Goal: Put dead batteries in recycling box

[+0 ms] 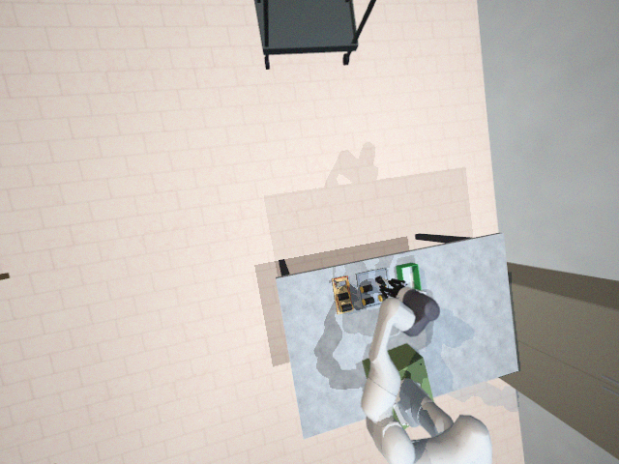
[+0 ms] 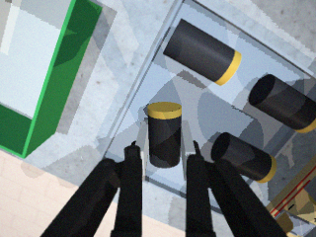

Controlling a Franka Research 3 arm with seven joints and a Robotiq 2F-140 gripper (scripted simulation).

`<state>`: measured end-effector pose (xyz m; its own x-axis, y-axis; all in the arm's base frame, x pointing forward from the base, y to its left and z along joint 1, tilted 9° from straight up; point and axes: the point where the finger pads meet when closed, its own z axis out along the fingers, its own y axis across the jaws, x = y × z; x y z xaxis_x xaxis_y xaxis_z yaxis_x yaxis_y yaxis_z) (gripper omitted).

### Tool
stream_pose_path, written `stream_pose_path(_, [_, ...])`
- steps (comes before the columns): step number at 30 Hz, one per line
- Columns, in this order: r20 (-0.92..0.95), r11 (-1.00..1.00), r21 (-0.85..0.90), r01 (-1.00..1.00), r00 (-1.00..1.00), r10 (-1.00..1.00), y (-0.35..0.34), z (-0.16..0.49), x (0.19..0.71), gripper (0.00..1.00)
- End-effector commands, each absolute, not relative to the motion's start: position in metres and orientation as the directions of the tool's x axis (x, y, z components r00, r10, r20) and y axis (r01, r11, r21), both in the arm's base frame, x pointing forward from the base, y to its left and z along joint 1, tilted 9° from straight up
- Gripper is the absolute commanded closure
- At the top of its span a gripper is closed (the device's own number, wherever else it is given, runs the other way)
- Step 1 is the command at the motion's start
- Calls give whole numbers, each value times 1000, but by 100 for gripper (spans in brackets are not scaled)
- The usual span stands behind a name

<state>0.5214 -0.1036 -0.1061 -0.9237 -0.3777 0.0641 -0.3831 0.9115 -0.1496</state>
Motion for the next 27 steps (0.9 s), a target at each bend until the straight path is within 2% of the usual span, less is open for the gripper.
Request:
stream_pose_path(1, [64,910,-151,-386,-922,-381,-104,-108,522,84])
stream_pose_path(27, [64,910,-151,-386,-922,-381,-104,-103,522,84])
